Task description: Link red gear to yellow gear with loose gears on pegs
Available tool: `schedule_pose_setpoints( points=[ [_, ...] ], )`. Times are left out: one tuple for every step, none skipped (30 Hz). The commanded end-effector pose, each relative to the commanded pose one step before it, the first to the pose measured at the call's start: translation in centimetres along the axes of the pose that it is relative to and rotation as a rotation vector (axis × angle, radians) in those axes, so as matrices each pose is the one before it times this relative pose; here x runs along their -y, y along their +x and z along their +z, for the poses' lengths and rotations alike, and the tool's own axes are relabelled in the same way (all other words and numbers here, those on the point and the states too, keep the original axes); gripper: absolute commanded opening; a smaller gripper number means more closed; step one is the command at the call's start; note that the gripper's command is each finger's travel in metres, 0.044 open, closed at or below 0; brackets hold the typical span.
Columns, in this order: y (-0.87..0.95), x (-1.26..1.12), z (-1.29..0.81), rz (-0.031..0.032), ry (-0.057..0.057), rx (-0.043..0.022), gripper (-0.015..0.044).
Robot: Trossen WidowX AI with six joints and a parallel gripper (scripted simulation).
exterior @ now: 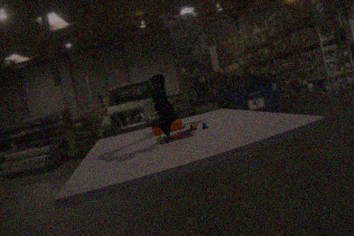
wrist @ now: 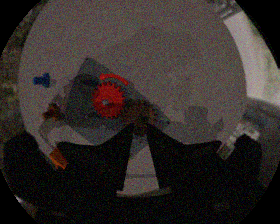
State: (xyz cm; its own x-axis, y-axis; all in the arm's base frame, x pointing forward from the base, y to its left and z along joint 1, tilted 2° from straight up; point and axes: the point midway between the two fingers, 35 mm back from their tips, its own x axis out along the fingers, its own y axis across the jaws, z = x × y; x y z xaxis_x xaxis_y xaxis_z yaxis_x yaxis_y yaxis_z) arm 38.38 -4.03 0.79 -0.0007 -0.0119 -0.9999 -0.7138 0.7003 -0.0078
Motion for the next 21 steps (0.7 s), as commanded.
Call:
schedule_pose_setpoints(
  points=[
    [0.135, -0.023, 0.031, -0.00264, 0.0582, -0.00127, 0.0],
    [0.019, -0.018, -0.006, 0.00001, 0.019, 0.0, 0.0],
    [0.018, -0.016, -0.011, 0.00001, 0.0194, -0.00001, 0.0],
    [0.018, -0.012, -0.015, 0.00001, 0.0196, -0.00001, 0.0],
    [0.019, -0.007, -0.018, 0.0, 0.0195, -0.00001, 0.0],
    [0.021, -0.002, -0.019, 0.0, 0.0191, -0.00001, 0.0],
    [0.017, 0.003, -0.018, -0.00001, 0.0184, -0.00001, 0.0],
    [0.009, 0.008, -0.016, -0.00001, 0.0175, -0.00001, 0.0],
    [0.004, 0.012, -0.013, -0.00001, 0.0162, -0.00001, 0.0],
    [0.001, 0.015, -0.009, -0.00001, 0.0147, -0.00001, 0.0],
    [0.002, 0.017, -0.004, -0.00002, 0.013, 0.0, 0.0],
    [0.0, 0.017, 0.001, -0.00002, 0.0111, 0.0, 0.0],
    [0.0, 0.016, 0.006, -0.00001, 0.009, 0.00001, 0.0],
    [-0.001, 0.02, 0.015, -0.00002, 0.0103, 0.00001, 0.0],
    [-0.001, 0.011, 0.018, -0.00001, 0.005, 0.00001, 0.0],
    [-0.001, 0.004, 0.019, 0.0, 0.0014, 0.00002, 0.0],
    [0.001, -0.001, 0.013, 0.0, -0.001, 0.00001, 0.0],
    [0.0, -0.005, 0.017, 0.0, -0.0033, 0.00001, 0.0],
    [0.002, -0.01, 0.017, 0.00001, -0.006, 0.00001, 0.0],
    [0.0, -0.014, 0.014, 0.00001, -0.0087, 0.00001, 0.0],
    [0.0, -0.01, 0.006, 0.00001, -0.0068, 0.0, 0.0]
  ],
)
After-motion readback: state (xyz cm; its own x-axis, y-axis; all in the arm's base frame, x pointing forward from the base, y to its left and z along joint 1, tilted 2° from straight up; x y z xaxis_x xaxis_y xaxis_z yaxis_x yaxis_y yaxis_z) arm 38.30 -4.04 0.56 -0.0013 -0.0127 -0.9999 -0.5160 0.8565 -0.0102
